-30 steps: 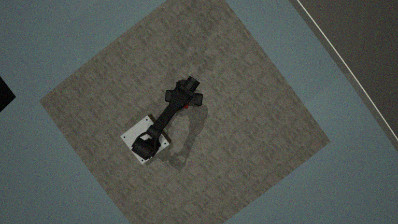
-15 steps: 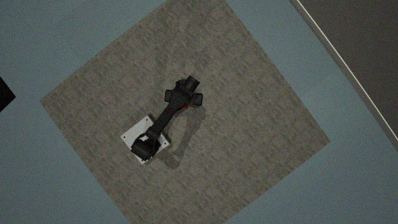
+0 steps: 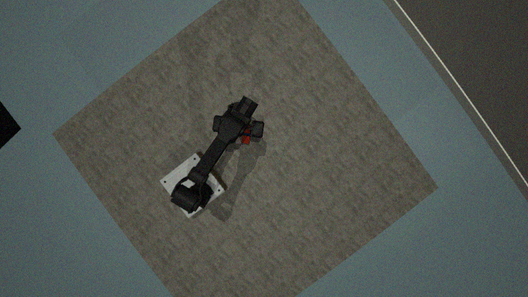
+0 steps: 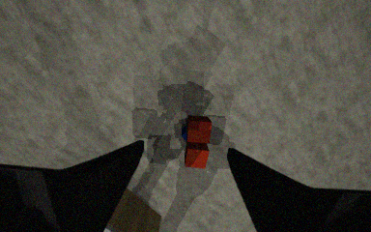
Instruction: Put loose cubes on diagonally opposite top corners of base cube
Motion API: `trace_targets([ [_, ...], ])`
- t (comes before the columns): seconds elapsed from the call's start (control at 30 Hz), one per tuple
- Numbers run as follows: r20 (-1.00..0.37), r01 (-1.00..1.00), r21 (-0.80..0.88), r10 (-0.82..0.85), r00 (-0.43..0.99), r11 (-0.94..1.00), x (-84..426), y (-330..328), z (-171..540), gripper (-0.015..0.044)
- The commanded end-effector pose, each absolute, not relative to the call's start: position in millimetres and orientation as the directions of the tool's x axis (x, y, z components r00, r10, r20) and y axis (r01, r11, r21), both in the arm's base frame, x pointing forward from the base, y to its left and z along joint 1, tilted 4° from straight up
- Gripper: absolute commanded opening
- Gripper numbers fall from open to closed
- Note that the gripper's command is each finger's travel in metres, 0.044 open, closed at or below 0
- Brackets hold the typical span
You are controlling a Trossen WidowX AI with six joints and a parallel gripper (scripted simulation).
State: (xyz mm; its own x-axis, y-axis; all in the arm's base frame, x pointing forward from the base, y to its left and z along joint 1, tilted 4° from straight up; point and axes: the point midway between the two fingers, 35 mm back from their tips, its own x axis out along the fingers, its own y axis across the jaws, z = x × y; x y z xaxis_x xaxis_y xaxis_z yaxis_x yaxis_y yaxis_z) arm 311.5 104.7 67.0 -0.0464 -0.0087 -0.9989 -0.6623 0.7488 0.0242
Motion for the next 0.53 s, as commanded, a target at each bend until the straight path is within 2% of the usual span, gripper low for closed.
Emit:
trace_targets([
  [0.0, -0.998, -0.676, 0.034, -0.004, -0.055, 0.736, 281.4, 158.8, 67.6, 0.0400],
  [0.1, -0.998, -0.676, 0.037, -0.002, -0.058, 0.736, 261.3, 186.3, 68.8, 0.0400],
  [0.5, -0.998, -0.676, 0.037, -0.002, -0.058, 0.736, 259.8, 188.2, 68.9, 0.0400],
])
